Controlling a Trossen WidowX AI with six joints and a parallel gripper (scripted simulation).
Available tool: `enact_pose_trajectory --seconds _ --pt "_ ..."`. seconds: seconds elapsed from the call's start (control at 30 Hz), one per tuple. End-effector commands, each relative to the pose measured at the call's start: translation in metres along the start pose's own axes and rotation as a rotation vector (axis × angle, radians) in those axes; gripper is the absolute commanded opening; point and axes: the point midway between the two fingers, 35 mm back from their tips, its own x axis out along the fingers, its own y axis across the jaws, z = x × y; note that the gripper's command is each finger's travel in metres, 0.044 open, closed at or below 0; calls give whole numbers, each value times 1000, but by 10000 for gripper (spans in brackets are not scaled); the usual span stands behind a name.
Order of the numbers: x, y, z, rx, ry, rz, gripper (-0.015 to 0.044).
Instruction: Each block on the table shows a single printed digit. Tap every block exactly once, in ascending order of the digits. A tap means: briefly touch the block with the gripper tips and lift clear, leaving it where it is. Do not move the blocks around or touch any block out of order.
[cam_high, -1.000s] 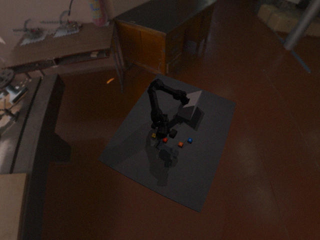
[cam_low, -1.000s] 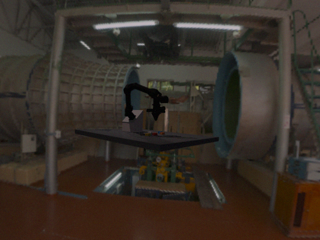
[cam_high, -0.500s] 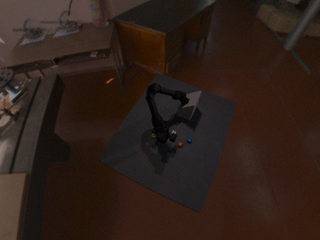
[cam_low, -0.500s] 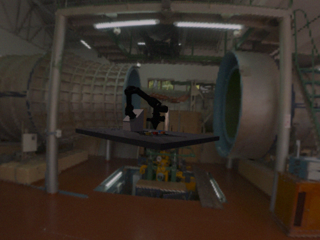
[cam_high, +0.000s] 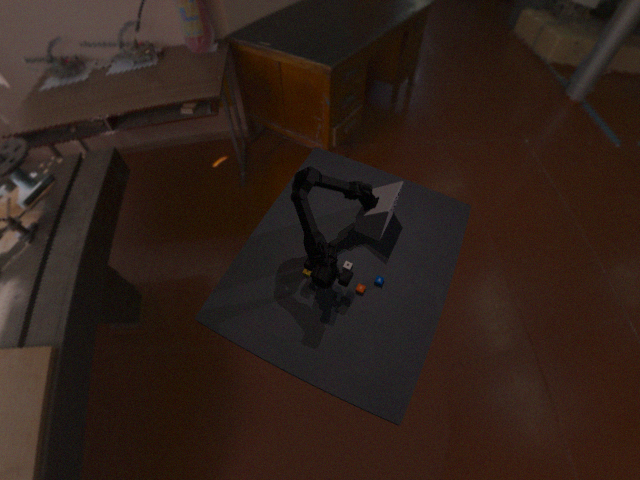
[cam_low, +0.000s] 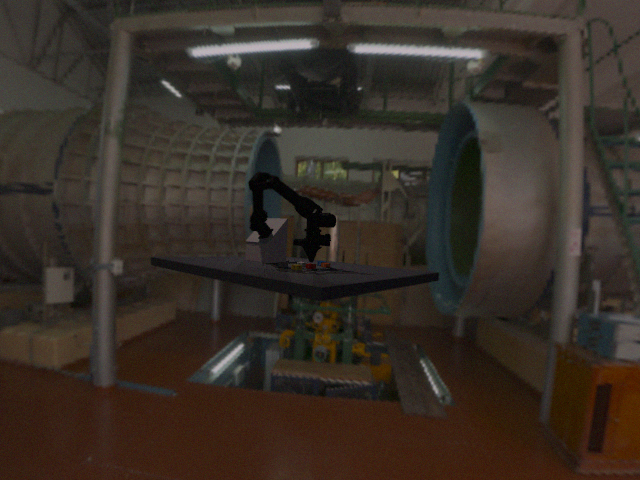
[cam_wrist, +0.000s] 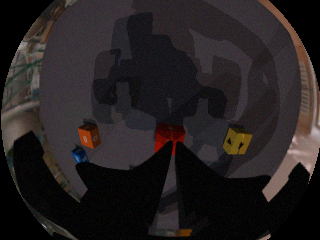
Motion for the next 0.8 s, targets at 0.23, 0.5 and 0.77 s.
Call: enact_pose_trajectory --seconds 0.23,0.5,0.77 --pt "15 0 -1 -5 0 -5 20" --pt "-15 0 -1 -5 0 -3 20" --pt "-93 1 0 -5 0 1 20"
